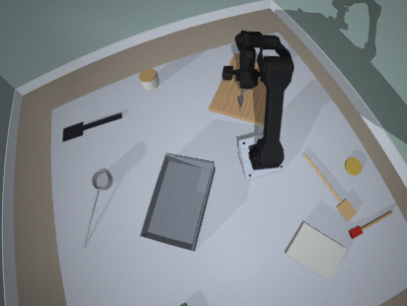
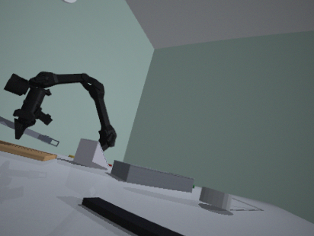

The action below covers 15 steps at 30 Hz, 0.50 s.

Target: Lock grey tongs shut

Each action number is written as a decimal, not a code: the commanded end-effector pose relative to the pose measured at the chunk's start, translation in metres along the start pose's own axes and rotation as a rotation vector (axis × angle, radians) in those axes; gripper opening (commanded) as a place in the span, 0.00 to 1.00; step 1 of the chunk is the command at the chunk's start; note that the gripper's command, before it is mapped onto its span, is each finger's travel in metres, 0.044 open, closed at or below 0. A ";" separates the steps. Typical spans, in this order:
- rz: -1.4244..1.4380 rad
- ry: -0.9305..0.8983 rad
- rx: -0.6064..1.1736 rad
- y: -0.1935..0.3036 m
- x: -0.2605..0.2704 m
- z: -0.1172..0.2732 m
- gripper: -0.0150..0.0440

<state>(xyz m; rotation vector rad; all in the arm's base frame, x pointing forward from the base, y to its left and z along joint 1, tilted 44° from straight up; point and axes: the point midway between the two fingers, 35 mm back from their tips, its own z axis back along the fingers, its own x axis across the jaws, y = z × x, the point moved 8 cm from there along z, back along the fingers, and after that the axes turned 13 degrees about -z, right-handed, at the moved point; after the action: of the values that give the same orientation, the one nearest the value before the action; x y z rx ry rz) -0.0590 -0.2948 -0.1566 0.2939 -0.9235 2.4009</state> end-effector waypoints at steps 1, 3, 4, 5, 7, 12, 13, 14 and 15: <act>0.004 0.003 0.015 0.001 0.000 0.002 0.00; 0.000 -0.001 -0.002 0.000 0.000 -0.001 0.04; 0.000 -0.001 -0.002 0.000 0.000 -0.001 0.09; 0.000 -0.001 -0.002 0.000 0.000 -0.001 0.13; 0.000 -0.001 -0.002 0.000 0.000 -0.001 0.22; 0.000 -0.001 -0.002 0.000 0.000 -0.001 0.44; 0.000 -0.001 -0.002 0.000 0.000 -0.001 0.49; 0.000 -0.001 -0.002 0.000 0.000 -0.001 0.53; 0.000 -0.001 -0.002 0.000 0.000 -0.001 0.58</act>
<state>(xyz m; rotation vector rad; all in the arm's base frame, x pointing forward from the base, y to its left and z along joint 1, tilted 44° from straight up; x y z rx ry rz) -0.0589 -0.2933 -0.1576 0.2945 -0.9271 2.4000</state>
